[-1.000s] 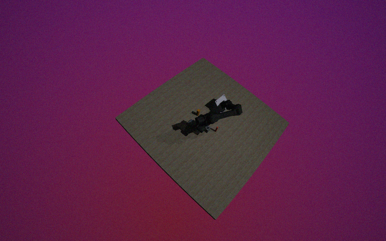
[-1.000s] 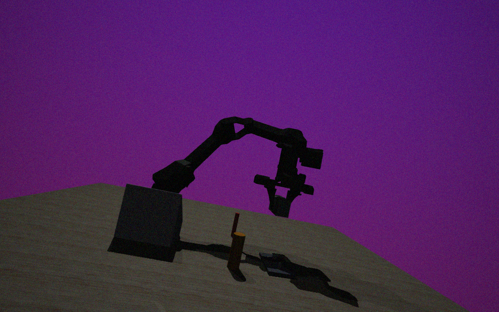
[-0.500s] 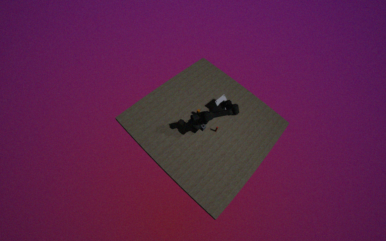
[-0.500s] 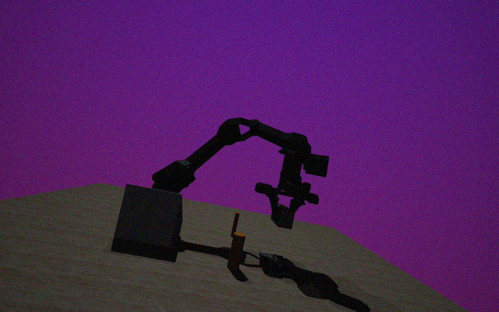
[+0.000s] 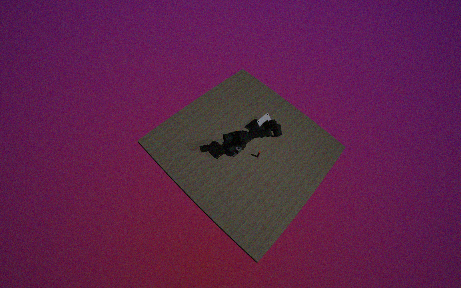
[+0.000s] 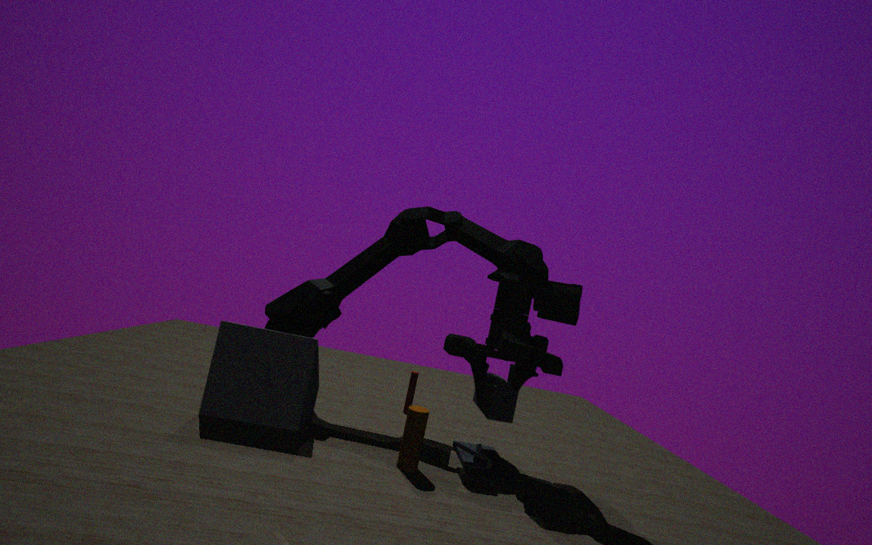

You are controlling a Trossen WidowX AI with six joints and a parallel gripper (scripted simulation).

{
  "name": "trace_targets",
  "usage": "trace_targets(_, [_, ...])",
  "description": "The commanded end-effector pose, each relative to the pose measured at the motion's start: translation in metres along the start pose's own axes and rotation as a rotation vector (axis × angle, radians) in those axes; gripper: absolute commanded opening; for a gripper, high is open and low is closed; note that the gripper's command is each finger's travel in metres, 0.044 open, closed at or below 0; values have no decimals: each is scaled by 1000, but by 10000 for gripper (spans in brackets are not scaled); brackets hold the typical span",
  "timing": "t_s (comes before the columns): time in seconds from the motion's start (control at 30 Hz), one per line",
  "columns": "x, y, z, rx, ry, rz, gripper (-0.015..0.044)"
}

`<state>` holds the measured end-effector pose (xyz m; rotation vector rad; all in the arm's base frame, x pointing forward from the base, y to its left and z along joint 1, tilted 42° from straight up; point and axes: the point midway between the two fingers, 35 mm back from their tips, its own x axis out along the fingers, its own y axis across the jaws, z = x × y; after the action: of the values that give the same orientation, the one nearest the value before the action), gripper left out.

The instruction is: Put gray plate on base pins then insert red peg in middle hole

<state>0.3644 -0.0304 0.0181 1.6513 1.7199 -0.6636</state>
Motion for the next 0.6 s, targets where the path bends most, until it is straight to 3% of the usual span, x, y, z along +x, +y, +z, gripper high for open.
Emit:
trace_targets(0.0, [6,-4,12,0,-4,-2,0])
trace_targets(0.57, [19,-10,35,-2,-2,-2,0])
